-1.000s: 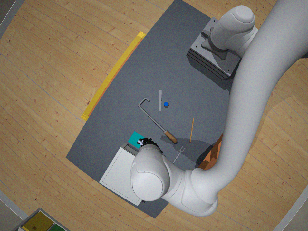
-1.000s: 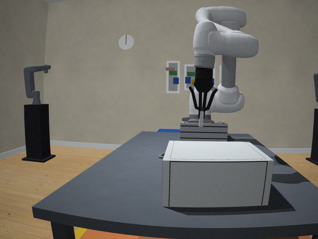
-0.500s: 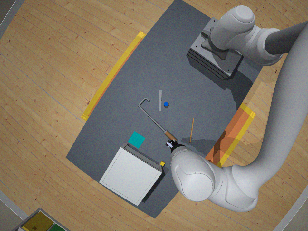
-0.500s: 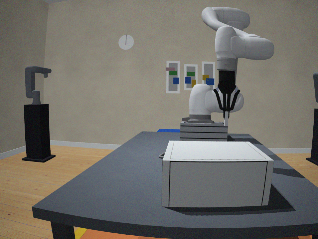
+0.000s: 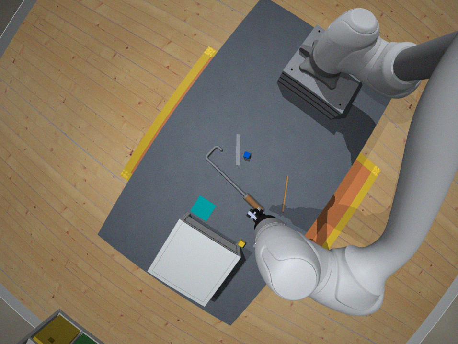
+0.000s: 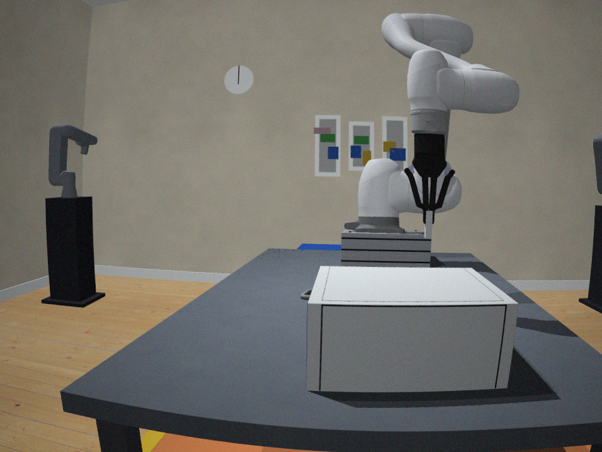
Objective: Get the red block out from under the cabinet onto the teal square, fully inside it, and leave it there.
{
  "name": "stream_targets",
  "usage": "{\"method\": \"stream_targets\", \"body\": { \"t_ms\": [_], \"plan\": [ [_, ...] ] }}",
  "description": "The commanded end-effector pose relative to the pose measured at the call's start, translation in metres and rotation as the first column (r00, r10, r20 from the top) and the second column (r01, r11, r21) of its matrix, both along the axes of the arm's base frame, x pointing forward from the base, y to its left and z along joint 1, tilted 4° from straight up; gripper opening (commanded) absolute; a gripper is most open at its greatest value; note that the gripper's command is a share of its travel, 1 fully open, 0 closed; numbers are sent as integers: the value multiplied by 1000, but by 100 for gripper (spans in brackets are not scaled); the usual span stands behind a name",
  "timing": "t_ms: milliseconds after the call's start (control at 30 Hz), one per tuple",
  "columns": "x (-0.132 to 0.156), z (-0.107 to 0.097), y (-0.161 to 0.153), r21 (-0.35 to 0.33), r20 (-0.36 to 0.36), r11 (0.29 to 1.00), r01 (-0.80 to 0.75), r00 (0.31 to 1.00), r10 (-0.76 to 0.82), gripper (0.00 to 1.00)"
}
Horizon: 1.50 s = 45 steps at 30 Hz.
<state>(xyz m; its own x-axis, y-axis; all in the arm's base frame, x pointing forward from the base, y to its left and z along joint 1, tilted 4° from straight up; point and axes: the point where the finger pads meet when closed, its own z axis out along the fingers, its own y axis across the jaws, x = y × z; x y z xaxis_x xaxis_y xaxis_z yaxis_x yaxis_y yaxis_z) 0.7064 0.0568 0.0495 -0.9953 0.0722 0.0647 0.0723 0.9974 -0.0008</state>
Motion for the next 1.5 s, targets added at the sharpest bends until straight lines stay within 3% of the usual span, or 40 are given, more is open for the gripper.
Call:
{"method": "stream_targets", "body": {
  "t_ms": [0, 600, 767, 833, 900, 1067, 1267, 1333, 1367, 1467],
  "plan": [
    [0, 0, 0, 0, 0, 1000, 0, 1000, 0, 0],
    [0, 0, 0, 1, 0, 1000, -6, 1000, 6, 0],
    [0, 0, 0, 5, 1, 997, -81, 997, 81, 0],
    [0, 0, 0, 12, 2, 981, -192, 981, 192, 0],
    [0, 0, 0, 21, 6, 939, -344, 939, 344, 0],
    [1, 0, 1, 26, 11, 831, -555, 832, 555, 0],
    [2, 0, 1, 29, 15, 637, -770, 637, 770, 0],
    [2, 0, 1, 29, 15, 637, -770, 637, 770, 0],
    [2, 0, 1, 34, 20, 521, -853, 522, 853, 0],
    [2, 0, 1, 39, 25, 412, -911, 413, 911, 0]
  ]
}}
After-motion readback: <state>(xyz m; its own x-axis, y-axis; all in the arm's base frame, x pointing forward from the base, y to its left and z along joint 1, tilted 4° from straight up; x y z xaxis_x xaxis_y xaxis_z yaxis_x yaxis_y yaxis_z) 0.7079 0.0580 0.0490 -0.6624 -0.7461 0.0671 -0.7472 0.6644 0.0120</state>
